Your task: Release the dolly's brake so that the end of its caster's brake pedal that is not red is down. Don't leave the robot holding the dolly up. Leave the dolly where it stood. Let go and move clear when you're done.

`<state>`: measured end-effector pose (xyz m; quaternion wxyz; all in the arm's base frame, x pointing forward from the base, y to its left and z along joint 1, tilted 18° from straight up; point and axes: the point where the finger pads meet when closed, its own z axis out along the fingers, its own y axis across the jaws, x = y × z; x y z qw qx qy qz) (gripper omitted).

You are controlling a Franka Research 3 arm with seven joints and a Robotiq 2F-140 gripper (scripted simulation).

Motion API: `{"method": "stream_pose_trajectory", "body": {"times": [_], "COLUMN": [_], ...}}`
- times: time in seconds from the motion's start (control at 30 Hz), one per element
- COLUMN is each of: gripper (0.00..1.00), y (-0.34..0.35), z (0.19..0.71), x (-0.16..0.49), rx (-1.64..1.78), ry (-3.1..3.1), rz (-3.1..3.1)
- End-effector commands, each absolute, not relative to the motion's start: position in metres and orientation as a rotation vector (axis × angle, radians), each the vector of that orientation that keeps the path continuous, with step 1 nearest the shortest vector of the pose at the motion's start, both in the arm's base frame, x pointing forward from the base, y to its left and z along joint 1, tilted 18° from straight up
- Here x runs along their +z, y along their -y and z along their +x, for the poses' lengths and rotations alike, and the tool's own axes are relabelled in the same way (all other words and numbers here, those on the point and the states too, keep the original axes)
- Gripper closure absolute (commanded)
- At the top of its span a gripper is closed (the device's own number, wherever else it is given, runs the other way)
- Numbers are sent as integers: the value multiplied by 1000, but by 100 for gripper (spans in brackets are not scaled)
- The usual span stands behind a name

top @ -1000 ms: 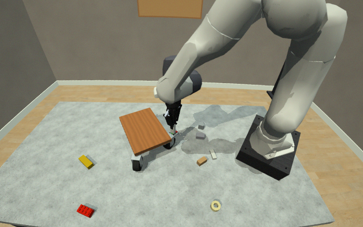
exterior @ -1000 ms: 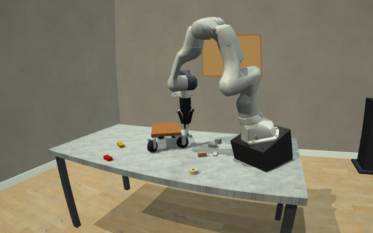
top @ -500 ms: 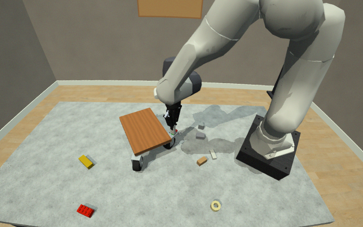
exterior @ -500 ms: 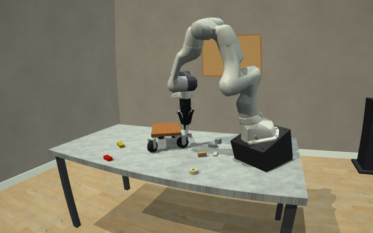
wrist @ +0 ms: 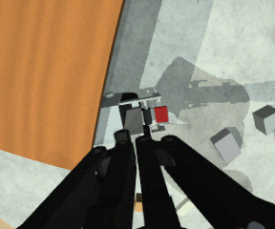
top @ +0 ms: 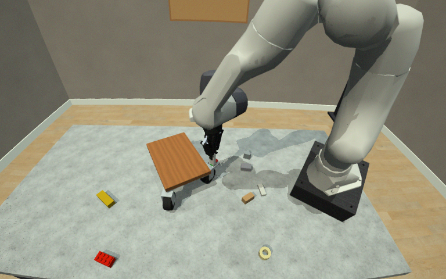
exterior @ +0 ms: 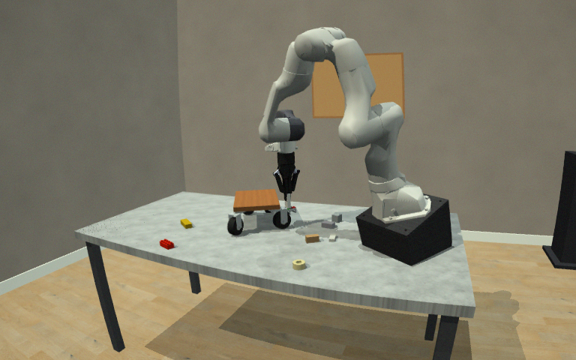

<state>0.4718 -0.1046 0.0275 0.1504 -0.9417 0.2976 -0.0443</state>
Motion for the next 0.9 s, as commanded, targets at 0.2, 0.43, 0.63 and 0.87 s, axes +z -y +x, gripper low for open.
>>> {"method": "stream_pose_trajectory", "body": {"times": [0.2, 0.43, 0.63, 0.87], "gripper": [100, 100, 100, 100], "y": [109, 117, 120, 122], "z": [469, 464, 461, 460], "x": [48, 77, 90, 97], "rx": [-129, -129, -129, -129], "ry": [-852, -852, -852, -852], "rz": [-2704, -2704, -2704, -2704]}}
